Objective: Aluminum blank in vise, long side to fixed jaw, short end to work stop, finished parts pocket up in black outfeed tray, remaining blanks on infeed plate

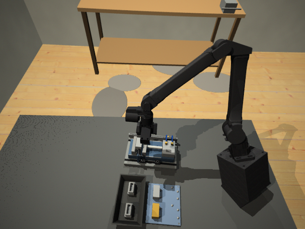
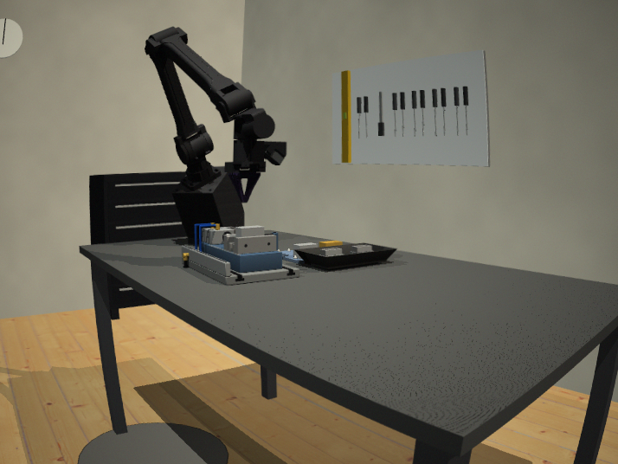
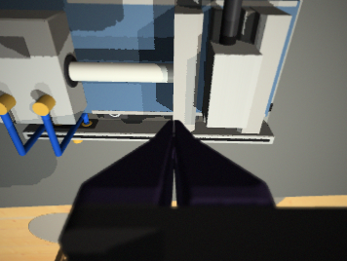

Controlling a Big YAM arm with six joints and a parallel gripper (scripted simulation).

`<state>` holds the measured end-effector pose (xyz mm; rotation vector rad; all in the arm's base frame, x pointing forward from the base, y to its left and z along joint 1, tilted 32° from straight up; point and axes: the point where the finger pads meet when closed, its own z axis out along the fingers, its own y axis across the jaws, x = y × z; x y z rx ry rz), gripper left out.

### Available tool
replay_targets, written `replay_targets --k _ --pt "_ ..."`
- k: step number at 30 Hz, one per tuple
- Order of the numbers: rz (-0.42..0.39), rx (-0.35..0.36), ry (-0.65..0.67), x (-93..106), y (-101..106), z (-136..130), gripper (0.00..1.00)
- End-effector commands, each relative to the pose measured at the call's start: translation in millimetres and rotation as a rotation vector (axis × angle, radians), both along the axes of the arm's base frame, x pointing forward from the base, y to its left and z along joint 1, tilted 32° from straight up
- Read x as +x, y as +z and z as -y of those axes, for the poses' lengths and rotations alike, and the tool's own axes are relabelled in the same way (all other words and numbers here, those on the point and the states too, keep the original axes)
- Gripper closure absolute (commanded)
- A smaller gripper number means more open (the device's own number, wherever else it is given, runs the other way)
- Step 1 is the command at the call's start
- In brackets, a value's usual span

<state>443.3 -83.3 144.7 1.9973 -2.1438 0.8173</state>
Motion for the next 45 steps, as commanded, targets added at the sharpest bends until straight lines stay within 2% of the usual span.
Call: replay_targets --k 1,25,28,32,35,37,38,45 --pt "0.068 0.001 -0.005 16.1 34.7 -6.8 1.00" --pt "0.050 0.010 -0.042 17.1 24.3 -0.8 1.00" --pt "0.093 0.040 -0.130 18.4 25.6 4.1 1.00" --pt "0.202 0.114 -0.345 22.2 30.0 12.4 1.00" --pt "0.258 0.155 -0.454 26.1 34.9 20.4 1.00" --pt "0.258 0.155 -0.454 26.1 34.9 20.4 1.00" --pt "0.313 0.188 -0.555 27.5 36.7 23.2 1.00" --pt "0.463 0.287 -0.821 35.8 48.3 40.8 1.00"
